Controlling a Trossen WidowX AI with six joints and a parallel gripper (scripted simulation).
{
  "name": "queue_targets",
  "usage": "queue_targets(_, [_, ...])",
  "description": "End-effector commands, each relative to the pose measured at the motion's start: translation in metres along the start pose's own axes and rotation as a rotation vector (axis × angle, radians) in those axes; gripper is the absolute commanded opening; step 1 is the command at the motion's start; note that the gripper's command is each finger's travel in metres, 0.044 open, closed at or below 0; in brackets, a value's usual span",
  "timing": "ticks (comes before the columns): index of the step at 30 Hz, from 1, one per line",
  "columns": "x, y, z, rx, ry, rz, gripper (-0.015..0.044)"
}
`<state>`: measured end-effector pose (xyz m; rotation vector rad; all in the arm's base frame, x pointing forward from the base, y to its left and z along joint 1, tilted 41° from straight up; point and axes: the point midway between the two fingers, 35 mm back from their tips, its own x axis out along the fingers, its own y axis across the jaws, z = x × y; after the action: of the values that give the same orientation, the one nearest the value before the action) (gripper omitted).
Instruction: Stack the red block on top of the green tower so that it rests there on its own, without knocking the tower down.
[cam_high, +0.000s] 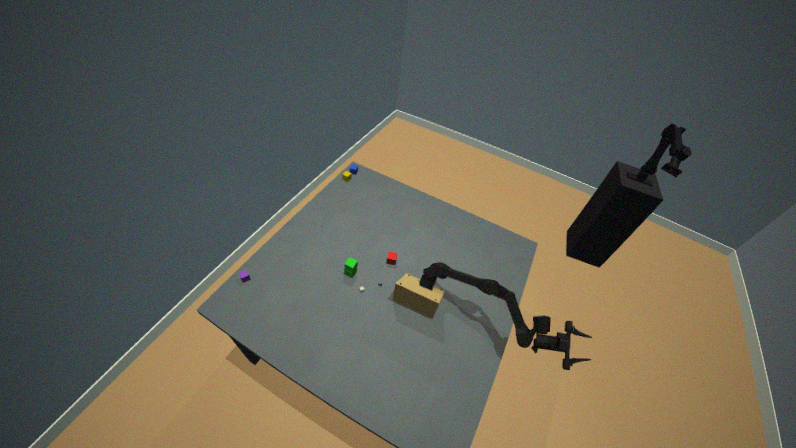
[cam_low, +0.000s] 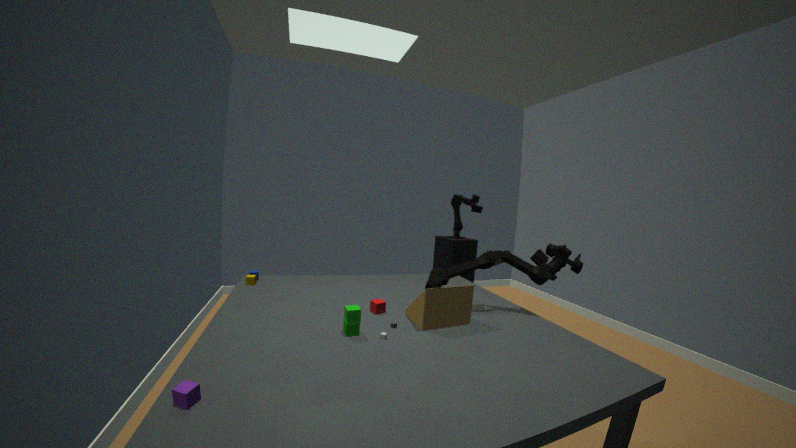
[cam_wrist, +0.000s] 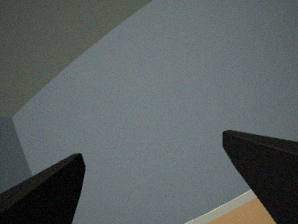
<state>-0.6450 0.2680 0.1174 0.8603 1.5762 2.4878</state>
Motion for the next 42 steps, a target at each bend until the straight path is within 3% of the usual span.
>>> queue_targets(1, [0.000,-0.001,0.003,-0.003,-0.003,-0.005,0.0426])
queue_targets(13, [-0.006,-0.043,0.149,-0.227,-0.127,-0.282,0.0440])
queue_targets(19, [-0.039,-0.070,0.252,-0.316,-0.230,-0.488,0.0440])
queue_targets(30, [-0.149,-0.091,0.420,-0.426,-0.405,-0.882,0.0440])
queue_targets(33, [-0.174,-0.099,0.428,-0.351,-0.411,-0.941,0.0440])
queue_targets(42, [-0.301,-0.081,0.525,-0.379,-0.537,-1.266,0.0440])
